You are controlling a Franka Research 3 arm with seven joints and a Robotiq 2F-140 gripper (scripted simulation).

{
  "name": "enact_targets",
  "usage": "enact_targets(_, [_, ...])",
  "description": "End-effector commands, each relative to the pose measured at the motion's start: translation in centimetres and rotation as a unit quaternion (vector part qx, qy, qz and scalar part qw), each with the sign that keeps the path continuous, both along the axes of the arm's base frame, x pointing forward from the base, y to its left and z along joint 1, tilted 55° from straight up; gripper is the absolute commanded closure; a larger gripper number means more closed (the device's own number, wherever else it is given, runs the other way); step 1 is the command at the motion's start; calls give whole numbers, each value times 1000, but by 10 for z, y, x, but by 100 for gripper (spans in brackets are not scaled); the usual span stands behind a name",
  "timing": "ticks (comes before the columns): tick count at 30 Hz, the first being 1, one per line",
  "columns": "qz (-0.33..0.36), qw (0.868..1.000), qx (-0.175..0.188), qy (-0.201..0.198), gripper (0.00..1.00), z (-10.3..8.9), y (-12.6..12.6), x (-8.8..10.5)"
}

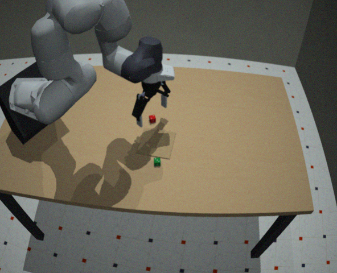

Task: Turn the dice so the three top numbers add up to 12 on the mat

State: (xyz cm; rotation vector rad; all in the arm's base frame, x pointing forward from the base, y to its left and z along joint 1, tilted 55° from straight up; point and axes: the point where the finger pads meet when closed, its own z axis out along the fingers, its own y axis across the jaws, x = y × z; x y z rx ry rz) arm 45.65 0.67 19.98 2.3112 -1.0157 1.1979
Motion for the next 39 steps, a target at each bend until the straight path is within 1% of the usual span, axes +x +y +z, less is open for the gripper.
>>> enact_targets(1, [-39,998,25,-36,0,-11,12,6])
enact_targets(7, [-39,998,25,-36,0,-19,23,9])
enact_targets(39, [-39,998,25,-36,0,-21,25,9])
